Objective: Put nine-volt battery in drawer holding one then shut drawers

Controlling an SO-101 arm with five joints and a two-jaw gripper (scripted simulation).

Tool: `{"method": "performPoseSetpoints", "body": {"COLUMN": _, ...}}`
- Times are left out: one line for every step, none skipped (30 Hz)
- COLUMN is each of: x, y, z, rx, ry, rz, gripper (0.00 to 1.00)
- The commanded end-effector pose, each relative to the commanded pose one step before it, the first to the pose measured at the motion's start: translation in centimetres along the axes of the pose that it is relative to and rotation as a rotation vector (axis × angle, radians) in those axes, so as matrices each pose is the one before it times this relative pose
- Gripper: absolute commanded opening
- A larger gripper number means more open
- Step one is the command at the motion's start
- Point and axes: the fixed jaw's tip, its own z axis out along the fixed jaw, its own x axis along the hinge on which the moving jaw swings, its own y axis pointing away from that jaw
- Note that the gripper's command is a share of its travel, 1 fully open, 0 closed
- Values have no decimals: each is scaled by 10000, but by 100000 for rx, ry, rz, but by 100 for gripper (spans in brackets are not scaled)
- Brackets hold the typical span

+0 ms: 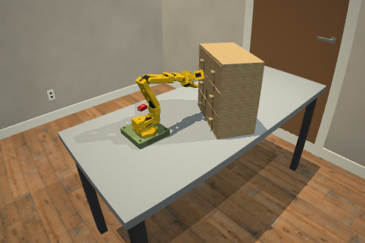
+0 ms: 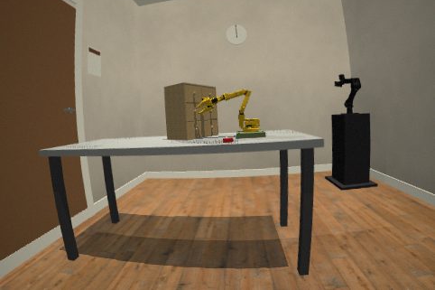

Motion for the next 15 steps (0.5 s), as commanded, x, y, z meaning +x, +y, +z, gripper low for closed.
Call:
{"method": "performPoseSetpoints", "body": {"x": -5127, "y": -1220, "z": 6358, "rx": 125, "ry": -1713, "rz": 1294, "gripper": 21}}
{"method": "performPoseSetpoints", "body": {"x": 0, "y": 1, "z": 0, "rx": -1, "ry": 0, "rz": 0, "gripper": 21}}
{"method": "performPoseSetpoints", "body": {"x": 0, "y": -1, "z": 0, "rx": 1, "ry": 0, "rz": 0, "gripper": 21}}
{"method": "performPoseSetpoints", "body": {"x": 0, "y": 1, "z": 0, "rx": -1, "ry": 0, "rz": 0, "gripper": 21}}
{"method": "performPoseSetpoints", "body": {"x": 0, "y": -1, "z": 0, "rx": 1, "ry": 0, "rz": 0, "gripper": 21}}
{"method": "performPoseSetpoints", "body": {"x": 0, "y": 1, "z": 0, "rx": -1, "ry": 0, "rz": 0, "gripper": 21}}
{"method": "performPoseSetpoints", "body": {"x": 0, "y": -1, "z": 0, "rx": 1, "ry": 0, "rz": 0, "gripper": 21}}
{"method": "performPoseSetpoints", "body": {"x": 0, "y": 1, "z": 0, "rx": -1, "ry": 0, "rz": 0, "gripper": 21}}
{"method": "performPoseSetpoints", "body": {"x": 0, "y": -1, "z": 0, "rx": 1, "ry": 0, "rz": 0, "gripper": 21}}
{"method": "performPoseSetpoints", "body": {"x": 0, "y": 0, "z": 0, "rx": 0, "ry": 0, "rz": 0, "gripper": 21}}
{"method": "performPoseSetpoints", "body": {"x": 0, "y": 0, "z": 0, "rx": 0, "ry": 0, "rz": 0, "gripper": 21}}
{"method": "performPoseSetpoints", "body": {"x": -784, "y": -1124, "z": 2847, "rx": 210, "ry": -332, "rz": 140, "gripper": 21}}
{"method": "performPoseSetpoints", "body": {"x": -755, "y": -1191, "z": 2854, "rx": 211, "ry": -331, "rz": 139, "gripper": 21}}
{"method": "performPoseSetpoints", "body": {"x": 0, "y": 2, "z": 0, "rx": -1, "ry": 0, "rz": 0, "gripper": 21}}
{"method": "performPoseSetpoints", "body": {"x": 0, "y": -2, "z": 0, "rx": 1, "ry": 0, "rz": 0, "gripper": 21}}
